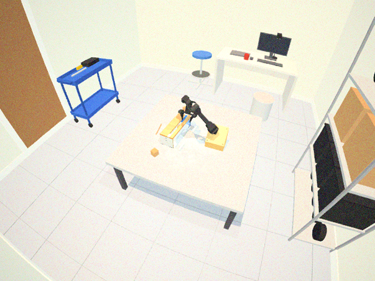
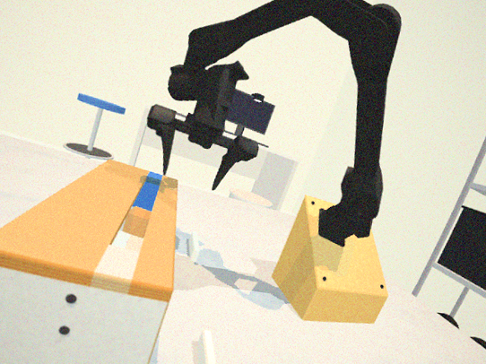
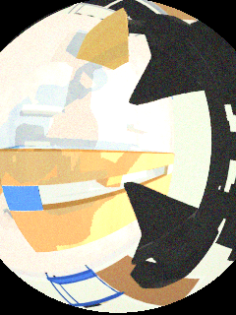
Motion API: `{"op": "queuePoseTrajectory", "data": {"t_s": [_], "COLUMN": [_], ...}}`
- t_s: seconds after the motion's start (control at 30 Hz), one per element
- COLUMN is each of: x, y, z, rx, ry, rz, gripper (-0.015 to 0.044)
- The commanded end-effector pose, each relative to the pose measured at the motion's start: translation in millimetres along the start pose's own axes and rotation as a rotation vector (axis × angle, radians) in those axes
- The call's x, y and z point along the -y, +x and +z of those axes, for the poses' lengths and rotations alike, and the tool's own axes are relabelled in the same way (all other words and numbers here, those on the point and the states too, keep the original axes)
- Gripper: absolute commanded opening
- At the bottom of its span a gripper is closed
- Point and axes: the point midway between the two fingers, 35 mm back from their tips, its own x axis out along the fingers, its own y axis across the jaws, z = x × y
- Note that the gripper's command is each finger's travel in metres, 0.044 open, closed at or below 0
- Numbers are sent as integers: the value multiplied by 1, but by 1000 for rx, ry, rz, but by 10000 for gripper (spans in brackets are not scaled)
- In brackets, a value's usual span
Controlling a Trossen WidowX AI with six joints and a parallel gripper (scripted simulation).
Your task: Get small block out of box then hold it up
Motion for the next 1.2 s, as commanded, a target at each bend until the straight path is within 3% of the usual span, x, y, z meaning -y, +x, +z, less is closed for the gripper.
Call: {"op": "queuePoseTrajectory", "data": {"t_s": [0.0,1.17], "x": [0,-8], "y": [5,58], "z": [1,20], "rx": [-5,-5], "ry": [10,9], "rz": [-5,-4], "gripper": [400,400]}}
